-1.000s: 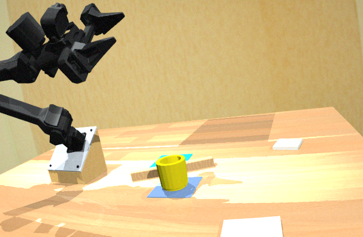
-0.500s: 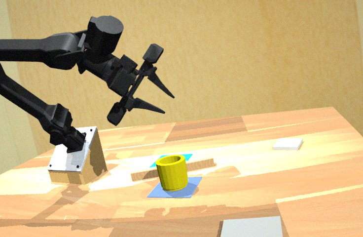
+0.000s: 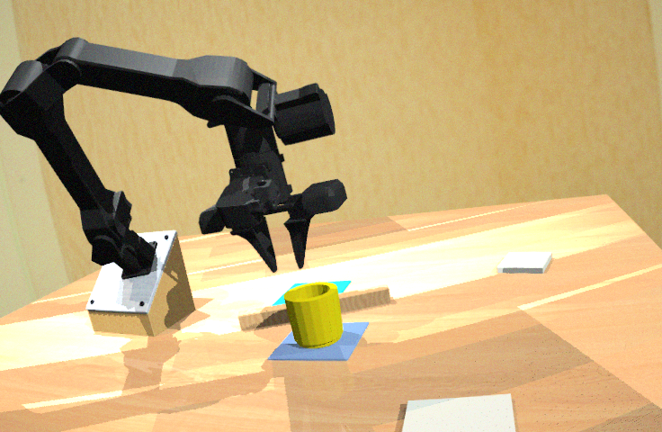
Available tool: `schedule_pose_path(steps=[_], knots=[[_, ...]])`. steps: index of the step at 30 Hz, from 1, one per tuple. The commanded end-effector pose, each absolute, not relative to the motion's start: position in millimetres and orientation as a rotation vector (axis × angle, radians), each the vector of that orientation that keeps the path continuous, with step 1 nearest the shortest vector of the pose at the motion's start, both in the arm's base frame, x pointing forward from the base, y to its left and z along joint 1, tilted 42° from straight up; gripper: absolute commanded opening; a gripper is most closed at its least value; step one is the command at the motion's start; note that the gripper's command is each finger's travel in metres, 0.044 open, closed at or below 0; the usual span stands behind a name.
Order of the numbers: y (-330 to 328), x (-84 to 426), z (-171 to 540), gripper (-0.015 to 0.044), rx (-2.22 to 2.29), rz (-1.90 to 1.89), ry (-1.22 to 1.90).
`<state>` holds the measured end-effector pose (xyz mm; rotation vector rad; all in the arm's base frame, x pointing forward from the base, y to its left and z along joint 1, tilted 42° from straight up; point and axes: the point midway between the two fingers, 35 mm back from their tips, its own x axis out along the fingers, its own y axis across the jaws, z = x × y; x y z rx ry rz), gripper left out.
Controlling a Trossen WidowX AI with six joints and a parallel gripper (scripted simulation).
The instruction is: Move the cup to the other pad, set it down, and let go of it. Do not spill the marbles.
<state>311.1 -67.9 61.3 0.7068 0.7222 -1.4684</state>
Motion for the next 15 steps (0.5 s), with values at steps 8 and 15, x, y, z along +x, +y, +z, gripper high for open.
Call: schedule_pose_path(steps=[8,15], knots=[[-73.8,309.9,59.4,0.0167,0.681,-1.564,0.667],[-80.6,309.8,51.2,0.0167,0.682,-1.564,0.667]])
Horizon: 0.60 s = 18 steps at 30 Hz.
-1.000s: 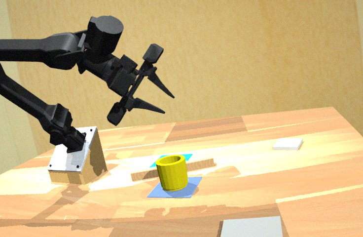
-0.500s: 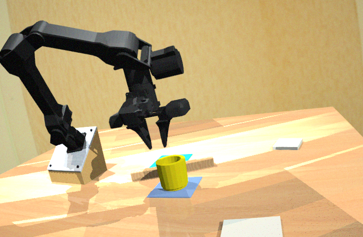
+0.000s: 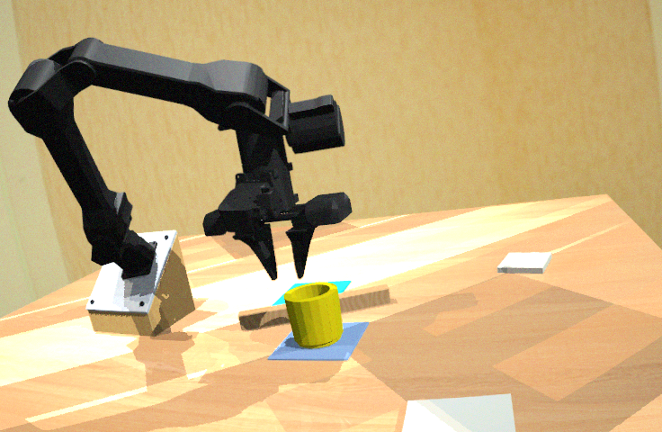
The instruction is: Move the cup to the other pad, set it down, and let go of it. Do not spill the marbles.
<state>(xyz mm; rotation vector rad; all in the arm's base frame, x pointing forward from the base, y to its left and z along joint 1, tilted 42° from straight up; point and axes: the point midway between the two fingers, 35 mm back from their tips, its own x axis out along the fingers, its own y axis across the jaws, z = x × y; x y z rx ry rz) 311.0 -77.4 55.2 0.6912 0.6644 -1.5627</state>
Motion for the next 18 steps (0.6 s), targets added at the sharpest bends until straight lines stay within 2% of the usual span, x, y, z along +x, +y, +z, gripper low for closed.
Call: schedule_pose_path(steps=[1,18], knots=[[-81.7,309.8,49.9,0.0167,0.682,-1.564,0.667],[-99.9,307.6,29.0,0.0167,0.681,-1.564,0.667]])
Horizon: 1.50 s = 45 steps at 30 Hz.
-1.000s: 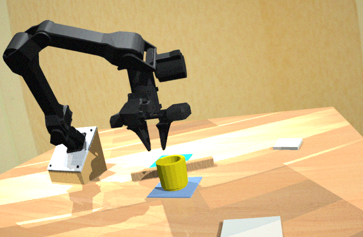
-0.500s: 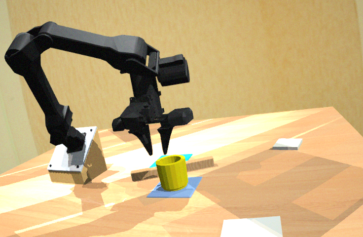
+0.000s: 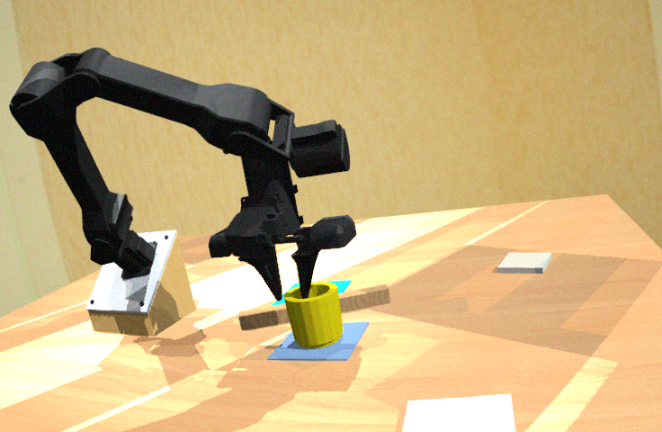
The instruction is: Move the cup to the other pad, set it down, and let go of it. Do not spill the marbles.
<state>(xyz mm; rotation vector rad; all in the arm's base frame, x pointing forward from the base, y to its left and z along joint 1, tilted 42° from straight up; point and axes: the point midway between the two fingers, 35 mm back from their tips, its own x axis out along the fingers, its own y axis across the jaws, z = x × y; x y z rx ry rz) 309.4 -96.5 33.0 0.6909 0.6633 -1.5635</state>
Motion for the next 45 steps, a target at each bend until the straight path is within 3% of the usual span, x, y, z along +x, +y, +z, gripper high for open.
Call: schedule_pose_path(steps=[1,17,41,45], knots=[[-100.9,307.4,27.8,0.0167,0.681,-1.564,0.666],[-114.2,303.9,13.2,0.0167,0.679,-1.565,0.665],[-113.2,305.0,14.6,0.0000,0.688,-1.566,0.662],[-109.1,306.0,19.0,0.0000,0.687,-1.566,0.663]])
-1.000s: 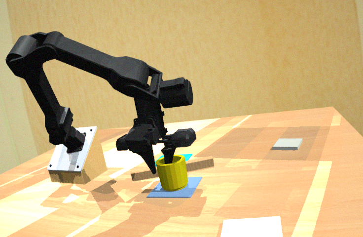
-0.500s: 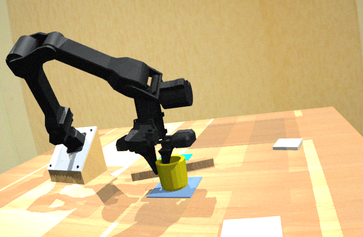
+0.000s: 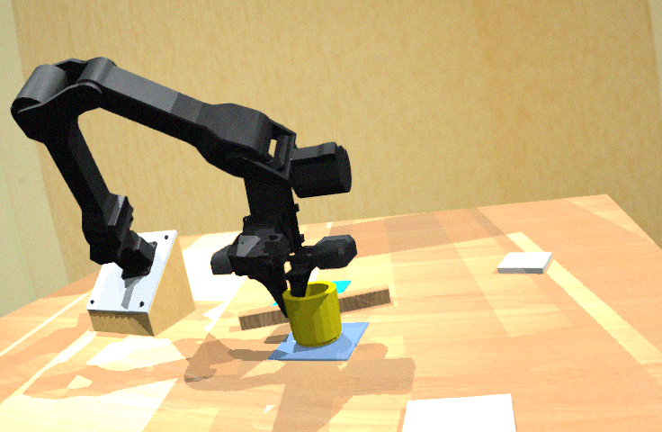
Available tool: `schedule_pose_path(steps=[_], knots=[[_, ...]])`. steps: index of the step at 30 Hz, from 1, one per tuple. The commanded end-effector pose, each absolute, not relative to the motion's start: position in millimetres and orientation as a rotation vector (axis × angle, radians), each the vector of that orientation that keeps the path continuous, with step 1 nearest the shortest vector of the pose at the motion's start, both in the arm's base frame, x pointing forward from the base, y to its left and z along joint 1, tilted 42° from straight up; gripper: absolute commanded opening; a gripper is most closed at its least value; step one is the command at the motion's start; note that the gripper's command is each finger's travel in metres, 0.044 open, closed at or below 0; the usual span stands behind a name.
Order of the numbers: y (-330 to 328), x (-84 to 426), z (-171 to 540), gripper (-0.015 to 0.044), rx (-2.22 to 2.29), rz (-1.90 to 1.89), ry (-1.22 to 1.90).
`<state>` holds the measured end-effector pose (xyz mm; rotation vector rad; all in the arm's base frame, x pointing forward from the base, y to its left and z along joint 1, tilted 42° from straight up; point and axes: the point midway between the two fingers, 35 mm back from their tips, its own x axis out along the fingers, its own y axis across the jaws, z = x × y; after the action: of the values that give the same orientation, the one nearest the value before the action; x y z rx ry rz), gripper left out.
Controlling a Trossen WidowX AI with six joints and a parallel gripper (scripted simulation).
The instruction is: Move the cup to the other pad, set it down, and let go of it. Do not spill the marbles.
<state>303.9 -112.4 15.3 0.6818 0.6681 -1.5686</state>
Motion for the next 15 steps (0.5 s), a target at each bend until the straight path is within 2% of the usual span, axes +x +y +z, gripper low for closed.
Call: schedule_pose_path(steps=[1,15], knots=[[-107.1,306.3,21.1,0.0000,0.687,-1.566,0.664],[-79.0,305.4,51.2,0.0000,0.681,-1.564,0.667]])
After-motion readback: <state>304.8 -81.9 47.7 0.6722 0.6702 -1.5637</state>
